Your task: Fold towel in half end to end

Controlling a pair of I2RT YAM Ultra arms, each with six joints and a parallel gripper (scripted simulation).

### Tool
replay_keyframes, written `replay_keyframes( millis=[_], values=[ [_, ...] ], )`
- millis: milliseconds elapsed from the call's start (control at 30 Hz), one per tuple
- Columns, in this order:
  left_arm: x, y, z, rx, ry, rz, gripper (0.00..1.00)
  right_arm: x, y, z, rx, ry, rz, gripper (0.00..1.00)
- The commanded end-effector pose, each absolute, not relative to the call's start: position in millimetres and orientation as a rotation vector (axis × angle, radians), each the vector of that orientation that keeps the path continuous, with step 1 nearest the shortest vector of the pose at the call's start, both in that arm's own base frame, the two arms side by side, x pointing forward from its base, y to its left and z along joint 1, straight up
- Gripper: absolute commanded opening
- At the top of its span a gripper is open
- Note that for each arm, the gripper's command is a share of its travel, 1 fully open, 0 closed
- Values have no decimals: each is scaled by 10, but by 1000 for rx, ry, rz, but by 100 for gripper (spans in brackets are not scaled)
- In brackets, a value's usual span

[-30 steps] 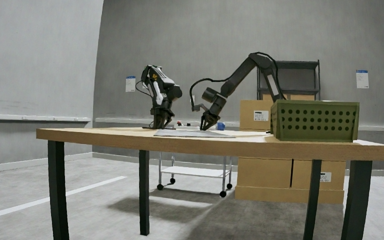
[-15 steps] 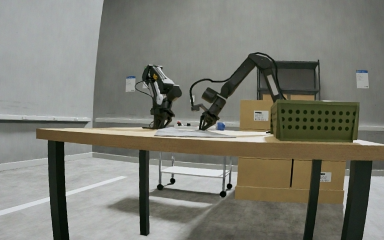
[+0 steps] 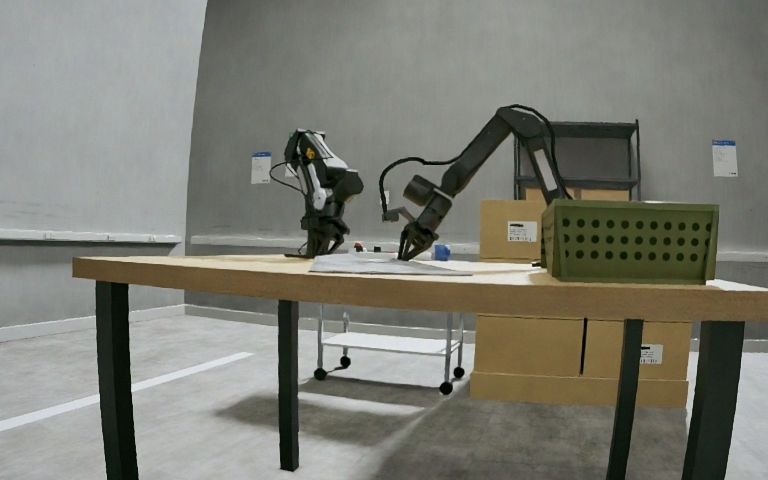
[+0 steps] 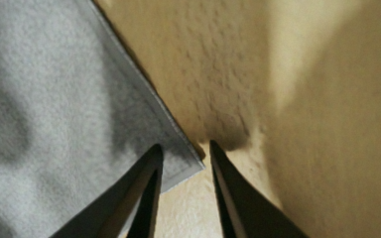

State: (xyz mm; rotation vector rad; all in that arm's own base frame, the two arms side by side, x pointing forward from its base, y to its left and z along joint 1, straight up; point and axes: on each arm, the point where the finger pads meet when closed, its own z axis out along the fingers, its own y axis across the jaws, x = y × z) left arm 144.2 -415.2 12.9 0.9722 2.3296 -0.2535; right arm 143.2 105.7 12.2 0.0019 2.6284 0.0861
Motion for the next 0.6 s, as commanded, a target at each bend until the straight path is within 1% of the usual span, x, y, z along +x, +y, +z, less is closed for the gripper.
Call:
replay_keyframes(
  millis=[0, 133, 167, 267, 300, 400, 433, 533, 567],
  values=[
    [1419, -4100, 53, 974, 2352, -258, 27, 1435, 1017, 82, -6, 2611, 82, 34],
    [1416, -4080, 42, 979, 2357, -249, 27, 1407, 972, 63, -12, 2625, 56, 34],
    [1469, -4089, 37, 981, 2346, -253, 19, 1402, 971, 59, -13, 2628, 56, 24],
    [1460, -4046, 13, 990, 2357, -233, 19, 1401, 971, 58, -13, 2629, 56, 24],
    [1494, -4094, 148, 975, 2330, -276, 11, 1460, 1103, 126, 11, 2613, 71, 15],
    [1495, -4029, 74, 988, 2344, -233, 11, 1439, 1066, 112, 6, 2624, 48, 15],
    [1505, -4028, 130, 986, 2342, -253, 2, 1471, 1117, 99, 9, 2602, 72, 5],
    [1521, -4007, 84, 986, 2343, -230, 2, 1420, 1082, 67, -2, 2630, 54, 5],
    [1527, -4071, 161, 969, 2327, -293, 1, 1481, 1207, 142, 9, 2610, 99, 0]
  ],
)
